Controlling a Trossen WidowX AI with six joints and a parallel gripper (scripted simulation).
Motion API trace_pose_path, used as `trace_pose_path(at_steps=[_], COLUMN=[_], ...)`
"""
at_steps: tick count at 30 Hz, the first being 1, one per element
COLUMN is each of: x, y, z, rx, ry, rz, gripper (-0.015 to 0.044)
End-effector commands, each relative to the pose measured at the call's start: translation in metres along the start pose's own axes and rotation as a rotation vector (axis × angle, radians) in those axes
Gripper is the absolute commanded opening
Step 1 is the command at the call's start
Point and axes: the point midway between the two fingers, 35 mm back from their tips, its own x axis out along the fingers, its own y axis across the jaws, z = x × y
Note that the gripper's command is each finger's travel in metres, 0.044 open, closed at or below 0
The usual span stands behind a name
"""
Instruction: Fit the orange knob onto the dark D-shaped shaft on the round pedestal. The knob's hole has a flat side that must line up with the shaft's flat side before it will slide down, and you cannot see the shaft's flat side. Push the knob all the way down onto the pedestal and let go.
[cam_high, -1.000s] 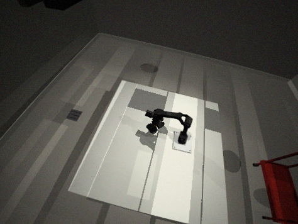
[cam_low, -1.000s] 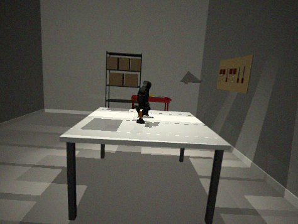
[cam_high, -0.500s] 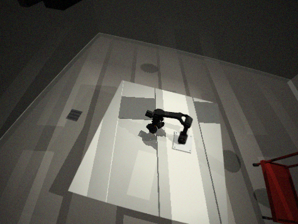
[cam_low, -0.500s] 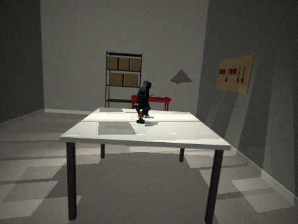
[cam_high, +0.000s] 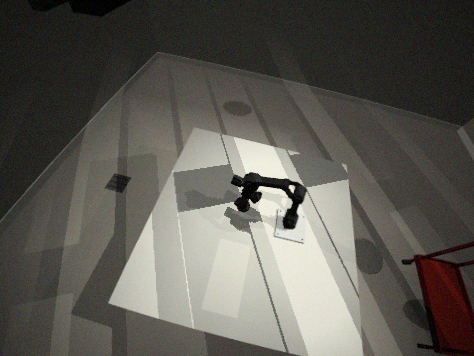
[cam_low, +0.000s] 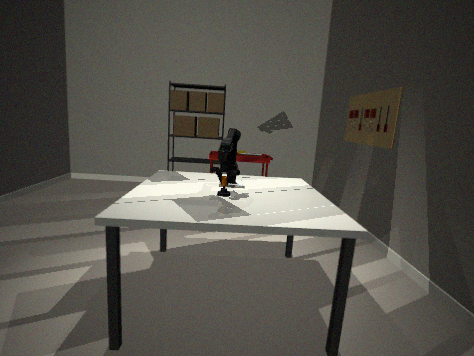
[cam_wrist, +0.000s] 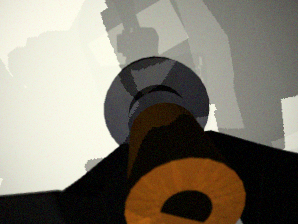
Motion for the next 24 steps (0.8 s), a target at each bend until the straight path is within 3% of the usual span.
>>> trace_pose_path(at_steps=[1, 24], x=[0.0023, 0.0039], y=[0.0002, 0.0004], z=[0.0003, -0.0001], rx=[-0.022, -0.022], ry=[0.001, 0.001], rz=[0.001, 0.001], gripper=[0.0000, 0.0000])
